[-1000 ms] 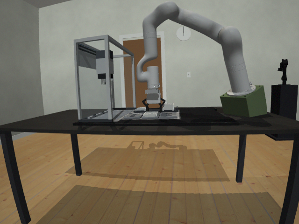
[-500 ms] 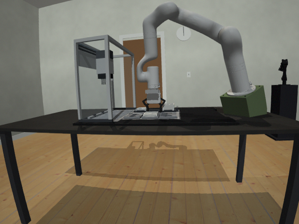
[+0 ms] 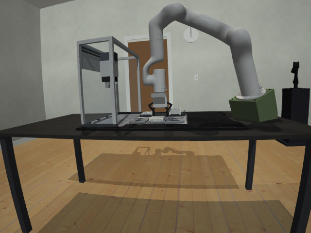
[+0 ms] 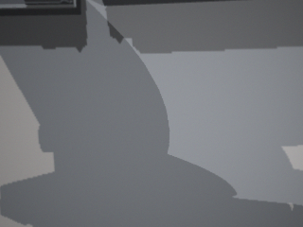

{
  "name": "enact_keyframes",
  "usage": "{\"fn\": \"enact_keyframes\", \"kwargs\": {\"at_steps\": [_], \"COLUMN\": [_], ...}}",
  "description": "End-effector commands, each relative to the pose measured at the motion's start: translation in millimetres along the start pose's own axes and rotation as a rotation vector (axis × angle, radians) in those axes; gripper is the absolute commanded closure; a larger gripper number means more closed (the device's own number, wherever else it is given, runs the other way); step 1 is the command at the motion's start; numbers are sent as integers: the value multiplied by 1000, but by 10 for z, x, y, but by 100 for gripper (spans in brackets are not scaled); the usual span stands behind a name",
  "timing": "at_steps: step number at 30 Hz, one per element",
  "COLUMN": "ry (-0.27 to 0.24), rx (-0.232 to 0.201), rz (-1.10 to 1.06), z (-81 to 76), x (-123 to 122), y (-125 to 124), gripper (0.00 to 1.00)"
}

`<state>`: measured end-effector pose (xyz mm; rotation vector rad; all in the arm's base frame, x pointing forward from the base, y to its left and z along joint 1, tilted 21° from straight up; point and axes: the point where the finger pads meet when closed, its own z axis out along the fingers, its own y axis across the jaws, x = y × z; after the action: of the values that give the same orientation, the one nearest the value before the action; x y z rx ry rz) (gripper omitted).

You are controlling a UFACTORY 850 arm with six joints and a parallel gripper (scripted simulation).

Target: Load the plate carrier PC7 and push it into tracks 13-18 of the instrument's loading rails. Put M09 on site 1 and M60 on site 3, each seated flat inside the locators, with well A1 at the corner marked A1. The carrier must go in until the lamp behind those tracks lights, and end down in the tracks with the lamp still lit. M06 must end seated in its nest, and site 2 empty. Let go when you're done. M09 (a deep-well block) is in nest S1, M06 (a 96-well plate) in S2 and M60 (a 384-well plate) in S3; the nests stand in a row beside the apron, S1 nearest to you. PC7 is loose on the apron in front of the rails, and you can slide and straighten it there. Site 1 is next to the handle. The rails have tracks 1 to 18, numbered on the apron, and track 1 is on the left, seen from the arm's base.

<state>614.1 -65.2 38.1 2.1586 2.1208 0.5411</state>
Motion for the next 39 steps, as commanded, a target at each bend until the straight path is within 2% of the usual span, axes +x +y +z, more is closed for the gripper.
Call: {"fn": "enact_keyframes", "kwargs": {"at_steps": [1, 39], "ry": [-1, -1], "rx": [-1, -1], "rz": [0, 0], "z": [-6, -6], "x": [-29, -106], "y": [9, 9], "gripper": [0, 0]}}
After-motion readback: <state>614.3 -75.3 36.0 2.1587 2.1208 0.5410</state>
